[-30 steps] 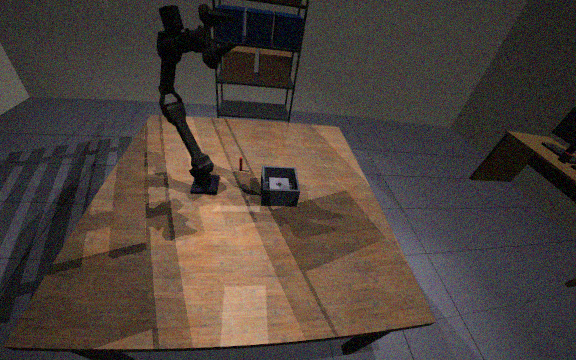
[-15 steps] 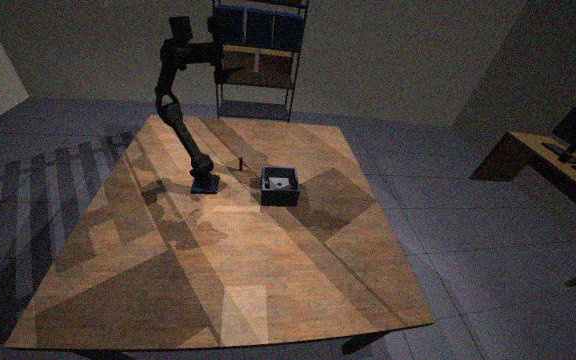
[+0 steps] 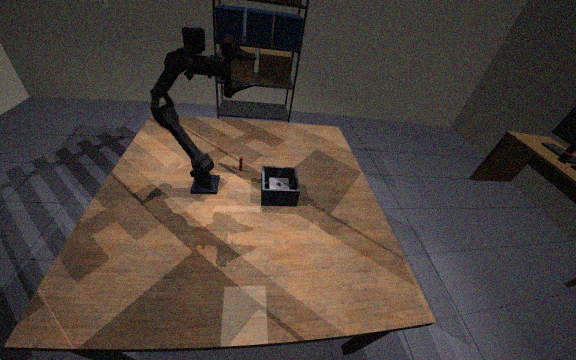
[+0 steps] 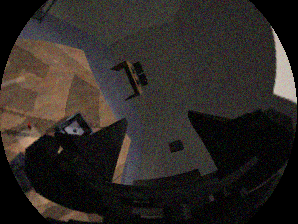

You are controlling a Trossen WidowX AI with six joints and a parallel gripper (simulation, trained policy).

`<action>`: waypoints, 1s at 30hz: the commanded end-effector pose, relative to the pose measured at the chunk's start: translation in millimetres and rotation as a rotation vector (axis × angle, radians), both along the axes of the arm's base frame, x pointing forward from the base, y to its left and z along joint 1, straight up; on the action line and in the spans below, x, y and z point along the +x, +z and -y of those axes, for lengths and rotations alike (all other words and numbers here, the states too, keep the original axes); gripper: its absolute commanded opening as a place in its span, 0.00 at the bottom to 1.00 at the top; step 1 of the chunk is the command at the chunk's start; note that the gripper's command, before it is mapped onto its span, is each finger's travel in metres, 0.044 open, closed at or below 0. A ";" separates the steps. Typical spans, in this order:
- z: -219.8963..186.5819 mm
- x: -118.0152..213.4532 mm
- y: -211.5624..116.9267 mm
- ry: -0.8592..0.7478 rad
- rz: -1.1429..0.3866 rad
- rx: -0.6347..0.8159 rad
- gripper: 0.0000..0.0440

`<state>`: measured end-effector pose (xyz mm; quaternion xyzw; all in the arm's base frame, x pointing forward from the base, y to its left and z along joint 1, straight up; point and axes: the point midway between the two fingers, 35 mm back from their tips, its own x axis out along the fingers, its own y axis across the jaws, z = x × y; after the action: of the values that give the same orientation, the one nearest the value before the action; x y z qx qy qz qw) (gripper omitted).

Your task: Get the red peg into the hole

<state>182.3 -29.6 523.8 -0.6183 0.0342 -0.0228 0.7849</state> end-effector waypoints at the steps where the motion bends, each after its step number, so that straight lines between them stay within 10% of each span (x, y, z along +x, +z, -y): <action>1: 0.6 8.0 -15.3 0.006 -0.044 0.119 1.00; 30: -32.8 47.2 -146.5 -0.125 -0.480 0.986 1.00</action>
<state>227.4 -0.9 391.4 -0.1993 0.2285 0.0897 0.9487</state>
